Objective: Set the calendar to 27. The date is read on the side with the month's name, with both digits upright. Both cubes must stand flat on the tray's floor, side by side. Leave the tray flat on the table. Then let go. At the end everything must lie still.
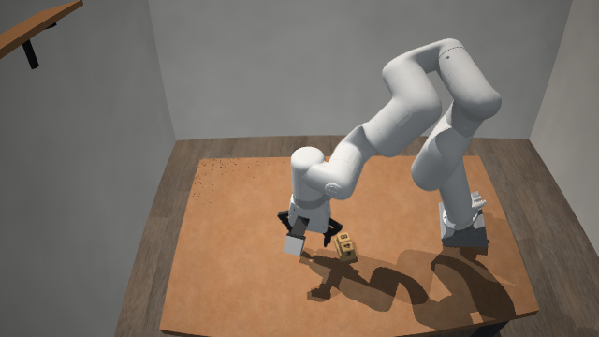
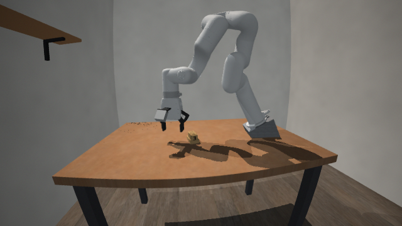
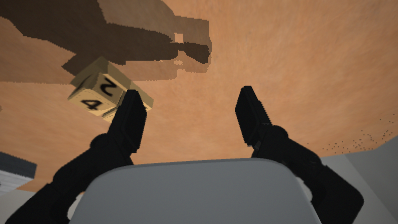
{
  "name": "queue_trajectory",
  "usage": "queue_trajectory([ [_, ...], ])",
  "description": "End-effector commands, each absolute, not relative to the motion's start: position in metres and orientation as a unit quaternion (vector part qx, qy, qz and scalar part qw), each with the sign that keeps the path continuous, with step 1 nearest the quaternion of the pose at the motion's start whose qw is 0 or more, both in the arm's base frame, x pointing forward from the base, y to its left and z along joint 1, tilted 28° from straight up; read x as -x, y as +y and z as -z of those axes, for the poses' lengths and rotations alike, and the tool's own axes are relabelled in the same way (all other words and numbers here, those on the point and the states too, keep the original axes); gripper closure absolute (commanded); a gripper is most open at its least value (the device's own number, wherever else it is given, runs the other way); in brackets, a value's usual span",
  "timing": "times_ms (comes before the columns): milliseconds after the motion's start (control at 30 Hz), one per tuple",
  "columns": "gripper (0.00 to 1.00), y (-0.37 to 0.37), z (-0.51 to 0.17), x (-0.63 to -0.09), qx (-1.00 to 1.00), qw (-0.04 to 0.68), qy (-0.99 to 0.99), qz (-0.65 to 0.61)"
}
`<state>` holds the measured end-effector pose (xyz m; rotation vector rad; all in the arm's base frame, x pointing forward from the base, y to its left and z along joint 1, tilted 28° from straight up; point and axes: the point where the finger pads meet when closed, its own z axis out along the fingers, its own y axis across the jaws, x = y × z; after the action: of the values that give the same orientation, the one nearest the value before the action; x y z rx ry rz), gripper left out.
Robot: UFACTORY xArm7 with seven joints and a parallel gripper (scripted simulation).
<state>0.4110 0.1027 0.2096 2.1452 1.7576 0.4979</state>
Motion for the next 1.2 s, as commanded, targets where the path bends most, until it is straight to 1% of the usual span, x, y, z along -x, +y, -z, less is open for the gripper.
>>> queue_trajectory([
  [0, 0.00, 0.099, -0.212, -0.414, -0.802, 0.146, 0.548, -0.188],
  [233, 0.00, 0.079, -0.219, -0.426, -0.817, 0.141, 0.526, -0.192],
  [1167, 0.00, 0.077, -0.187, -0.443, -0.817, 0.141, 0.526, -0.192],
])
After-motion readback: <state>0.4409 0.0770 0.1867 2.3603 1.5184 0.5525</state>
